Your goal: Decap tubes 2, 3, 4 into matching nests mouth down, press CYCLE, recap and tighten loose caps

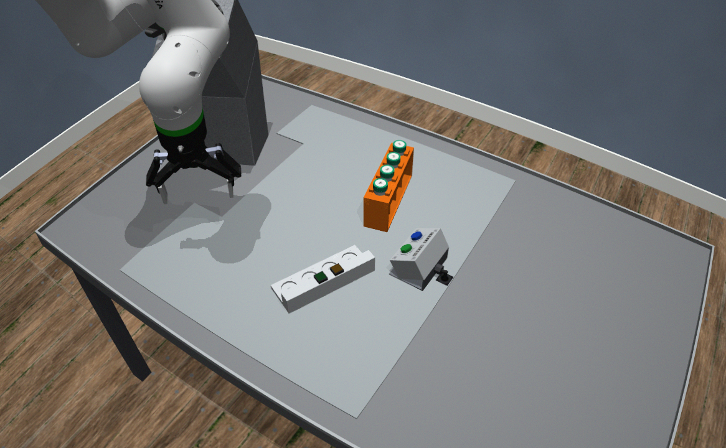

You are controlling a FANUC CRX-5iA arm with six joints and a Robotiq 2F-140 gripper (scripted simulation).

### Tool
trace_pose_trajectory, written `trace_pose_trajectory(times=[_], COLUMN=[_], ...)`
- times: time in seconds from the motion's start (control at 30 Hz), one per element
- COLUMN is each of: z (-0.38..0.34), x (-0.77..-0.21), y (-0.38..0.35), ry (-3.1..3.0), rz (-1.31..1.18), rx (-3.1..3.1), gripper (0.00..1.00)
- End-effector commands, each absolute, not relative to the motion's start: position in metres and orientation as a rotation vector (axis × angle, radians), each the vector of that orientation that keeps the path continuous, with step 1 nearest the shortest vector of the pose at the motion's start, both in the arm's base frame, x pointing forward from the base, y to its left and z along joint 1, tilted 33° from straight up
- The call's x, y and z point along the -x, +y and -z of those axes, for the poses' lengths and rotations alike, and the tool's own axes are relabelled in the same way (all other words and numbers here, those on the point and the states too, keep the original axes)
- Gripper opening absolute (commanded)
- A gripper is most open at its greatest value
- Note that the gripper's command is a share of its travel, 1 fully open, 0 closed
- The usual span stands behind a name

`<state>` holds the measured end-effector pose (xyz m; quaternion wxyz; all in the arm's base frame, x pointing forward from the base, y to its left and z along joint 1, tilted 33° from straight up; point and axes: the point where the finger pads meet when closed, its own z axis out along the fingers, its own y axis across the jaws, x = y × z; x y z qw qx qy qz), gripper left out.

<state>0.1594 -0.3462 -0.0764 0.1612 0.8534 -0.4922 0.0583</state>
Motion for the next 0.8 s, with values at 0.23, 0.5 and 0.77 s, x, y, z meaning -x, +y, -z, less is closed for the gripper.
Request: trace_pose_trajectory(times=[0.23, 0.5, 0.77], z=[0.0764, 0.0764, 0.0764], x=[-0.1594, -0.1594, -0.1594], y=[-0.3462, -0.3462, -0.3462], ry=[-1.405, -1.405, -1.405], rz=[-0.167, -0.167, -0.167], rx=[-2.437, -2.437, -2.437], gripper=[1.00, 1.00, 0.35])
